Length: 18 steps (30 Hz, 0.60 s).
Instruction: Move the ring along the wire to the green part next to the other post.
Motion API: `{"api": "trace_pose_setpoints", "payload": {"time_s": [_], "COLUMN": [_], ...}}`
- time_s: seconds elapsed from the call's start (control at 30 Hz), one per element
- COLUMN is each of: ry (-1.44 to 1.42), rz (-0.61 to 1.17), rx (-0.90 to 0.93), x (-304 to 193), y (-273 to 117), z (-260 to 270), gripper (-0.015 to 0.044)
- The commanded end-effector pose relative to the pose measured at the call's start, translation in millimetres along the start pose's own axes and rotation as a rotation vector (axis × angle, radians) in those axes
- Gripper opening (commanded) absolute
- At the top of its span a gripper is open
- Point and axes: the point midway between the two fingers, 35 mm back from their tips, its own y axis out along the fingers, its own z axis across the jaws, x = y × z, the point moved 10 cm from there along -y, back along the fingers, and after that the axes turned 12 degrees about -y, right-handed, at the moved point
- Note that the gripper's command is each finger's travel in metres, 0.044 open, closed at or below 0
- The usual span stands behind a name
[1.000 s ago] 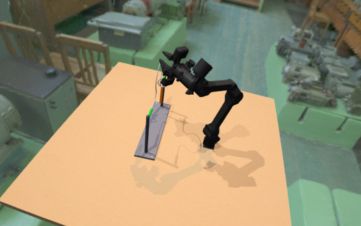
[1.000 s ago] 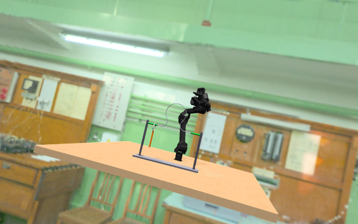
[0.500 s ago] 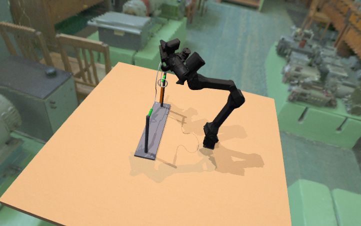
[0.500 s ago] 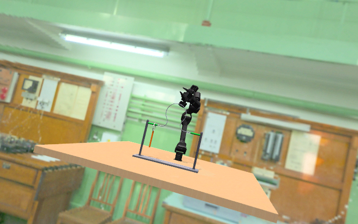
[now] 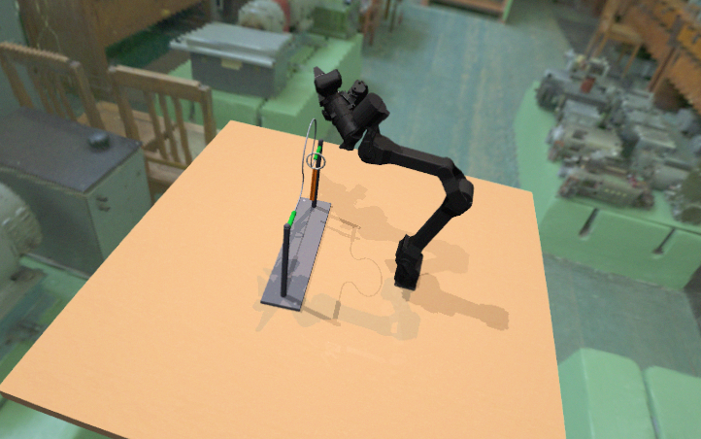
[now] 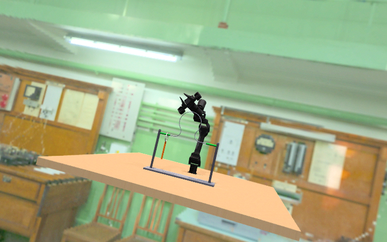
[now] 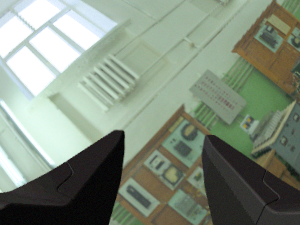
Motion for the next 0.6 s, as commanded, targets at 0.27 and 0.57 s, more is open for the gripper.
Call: {"api": "trace_pose_setpoints", "payload": {"time_s": [0.27,0.57], "ry": [-0.172,-0.307], "rz": [0.108,0.180], "rx": [0.026,0.014], "x": [-24.7,-34.6], "y": [32.2,44.5], "z": [-80.7,-154.6], "gripper": [0.0160,0.0160]}}
